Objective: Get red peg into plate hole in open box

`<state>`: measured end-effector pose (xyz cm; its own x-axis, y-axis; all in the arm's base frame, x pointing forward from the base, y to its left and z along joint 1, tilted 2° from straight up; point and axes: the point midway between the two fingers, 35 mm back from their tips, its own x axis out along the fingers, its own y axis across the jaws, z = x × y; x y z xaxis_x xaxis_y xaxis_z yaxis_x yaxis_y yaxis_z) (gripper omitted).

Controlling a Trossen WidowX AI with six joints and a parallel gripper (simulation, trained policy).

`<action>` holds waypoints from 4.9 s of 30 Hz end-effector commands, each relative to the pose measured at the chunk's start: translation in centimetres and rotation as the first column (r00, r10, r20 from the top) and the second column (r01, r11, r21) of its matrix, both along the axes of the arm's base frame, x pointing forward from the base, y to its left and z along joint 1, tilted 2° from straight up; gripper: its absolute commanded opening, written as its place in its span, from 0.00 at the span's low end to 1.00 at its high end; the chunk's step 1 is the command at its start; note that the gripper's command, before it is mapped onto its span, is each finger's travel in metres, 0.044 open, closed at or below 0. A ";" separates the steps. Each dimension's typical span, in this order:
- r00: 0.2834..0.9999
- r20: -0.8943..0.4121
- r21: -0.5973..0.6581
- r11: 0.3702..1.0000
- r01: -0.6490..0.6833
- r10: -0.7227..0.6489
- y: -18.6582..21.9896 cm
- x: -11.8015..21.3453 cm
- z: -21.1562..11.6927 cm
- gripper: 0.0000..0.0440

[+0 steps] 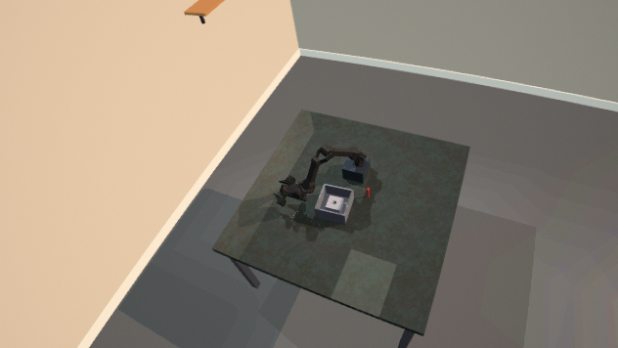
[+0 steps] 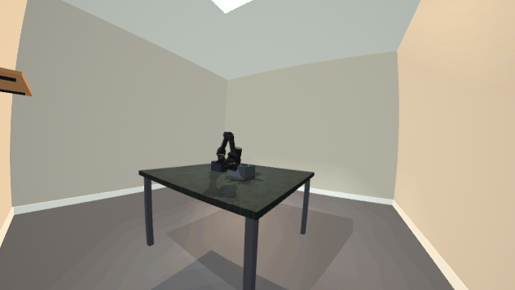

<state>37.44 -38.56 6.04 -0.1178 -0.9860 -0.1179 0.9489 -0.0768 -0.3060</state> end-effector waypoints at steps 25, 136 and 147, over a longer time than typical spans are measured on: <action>0.867 0.037 0.280 0.828 -0.487 0.497 19.9 11.2 7.9 1.00; 0.840 -0.216 0.947 0.316 0.056 0.498 48.9 -21.3 -12.5 0.12; 0.834 -0.194 0.938 0.346 0.004 0.517 48.8 -19.5 -10.9 0.00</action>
